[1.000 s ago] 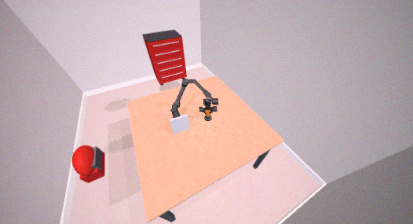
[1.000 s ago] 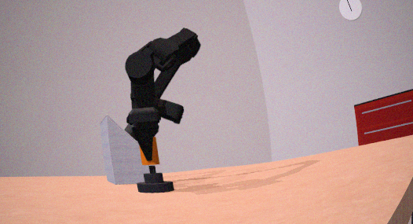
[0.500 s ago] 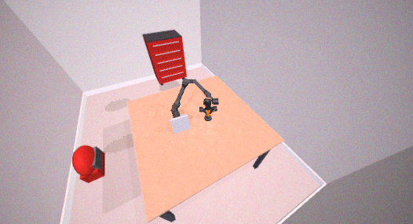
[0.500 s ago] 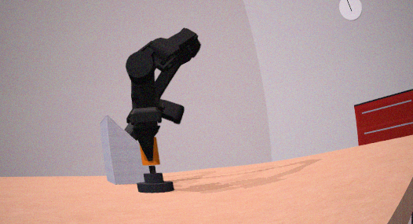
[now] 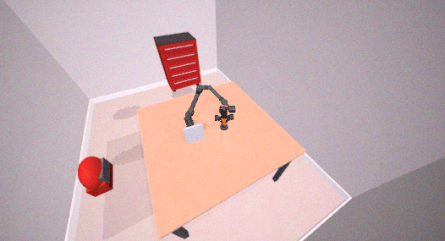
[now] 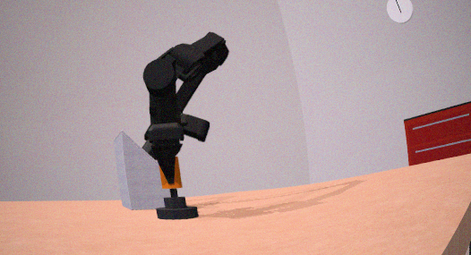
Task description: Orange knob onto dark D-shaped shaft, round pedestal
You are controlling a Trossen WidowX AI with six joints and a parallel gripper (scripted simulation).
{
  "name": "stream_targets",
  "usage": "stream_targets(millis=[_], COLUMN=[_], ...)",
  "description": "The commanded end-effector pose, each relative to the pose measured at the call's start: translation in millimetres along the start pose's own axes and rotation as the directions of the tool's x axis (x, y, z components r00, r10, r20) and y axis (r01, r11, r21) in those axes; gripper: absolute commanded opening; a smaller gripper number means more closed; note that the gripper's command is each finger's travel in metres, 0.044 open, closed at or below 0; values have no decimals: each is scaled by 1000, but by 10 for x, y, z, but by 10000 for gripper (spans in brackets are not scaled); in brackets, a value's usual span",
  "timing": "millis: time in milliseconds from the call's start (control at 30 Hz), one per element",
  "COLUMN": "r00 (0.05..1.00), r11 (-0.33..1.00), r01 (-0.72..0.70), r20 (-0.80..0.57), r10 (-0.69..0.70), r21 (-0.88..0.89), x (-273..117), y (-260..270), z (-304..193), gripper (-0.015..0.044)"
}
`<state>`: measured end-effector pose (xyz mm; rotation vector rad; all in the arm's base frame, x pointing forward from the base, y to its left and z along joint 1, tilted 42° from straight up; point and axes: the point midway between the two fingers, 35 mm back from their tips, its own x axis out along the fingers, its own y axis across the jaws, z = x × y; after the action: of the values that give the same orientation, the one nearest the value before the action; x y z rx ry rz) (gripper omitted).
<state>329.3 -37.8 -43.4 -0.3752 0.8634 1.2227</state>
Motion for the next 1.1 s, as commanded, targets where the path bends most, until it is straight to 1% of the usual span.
stream_targets(millis=[0, 600, 800, 867, 1000, 1067], r00=[1000, 1000, 1000, 1000, 1000, 1000], r11=[1000, 1000, 1000, 999, 985, 977], r01=[6, 6, 6, 6, 6, 6], r20=[-2, -2, -2, -2, -2, -2], r10=[-6, -6, -6, -6, -6, -6], r21=[-5, -5, -5, -32, -173, -213], x=[-25, 19, -33, -34, -41, -42], y=[-20, -7, 7, 8, 3, -4], z=[13, -7, -2, -2, 2, 7], gripper=[0, 0, 0, 0, 0, 0])
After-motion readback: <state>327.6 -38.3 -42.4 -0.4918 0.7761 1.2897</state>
